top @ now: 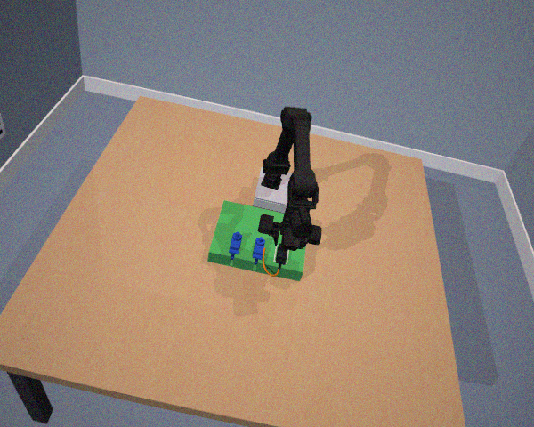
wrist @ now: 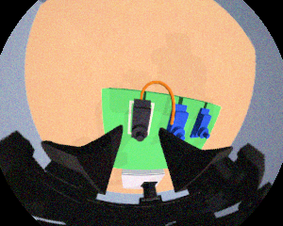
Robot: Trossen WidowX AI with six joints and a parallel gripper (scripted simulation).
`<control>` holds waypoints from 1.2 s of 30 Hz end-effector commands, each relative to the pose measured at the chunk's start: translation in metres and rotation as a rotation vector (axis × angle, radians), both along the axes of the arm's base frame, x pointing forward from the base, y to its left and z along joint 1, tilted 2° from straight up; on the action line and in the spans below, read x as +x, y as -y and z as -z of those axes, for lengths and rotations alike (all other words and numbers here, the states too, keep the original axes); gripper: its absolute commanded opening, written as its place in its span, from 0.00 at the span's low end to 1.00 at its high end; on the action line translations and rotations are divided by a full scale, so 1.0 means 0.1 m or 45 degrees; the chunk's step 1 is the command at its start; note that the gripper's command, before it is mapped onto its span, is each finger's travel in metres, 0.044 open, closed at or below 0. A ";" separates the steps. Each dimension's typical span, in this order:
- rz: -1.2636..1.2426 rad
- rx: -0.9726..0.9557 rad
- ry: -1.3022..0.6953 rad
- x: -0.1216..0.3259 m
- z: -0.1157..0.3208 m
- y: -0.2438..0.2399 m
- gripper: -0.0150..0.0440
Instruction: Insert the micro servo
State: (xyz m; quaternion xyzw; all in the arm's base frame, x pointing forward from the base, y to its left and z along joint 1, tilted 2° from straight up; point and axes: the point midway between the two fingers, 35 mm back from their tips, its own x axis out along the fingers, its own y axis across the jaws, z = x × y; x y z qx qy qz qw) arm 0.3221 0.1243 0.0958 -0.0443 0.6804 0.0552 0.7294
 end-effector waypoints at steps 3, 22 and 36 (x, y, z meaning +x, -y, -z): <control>0.000 -0.002 -0.008 -0.50 -0.31 0.05 0.93; -0.003 0.004 -0.008 -1.05 -0.95 0.17 1.00; -0.004 0.005 -0.007 -1.05 -1.02 0.17 1.00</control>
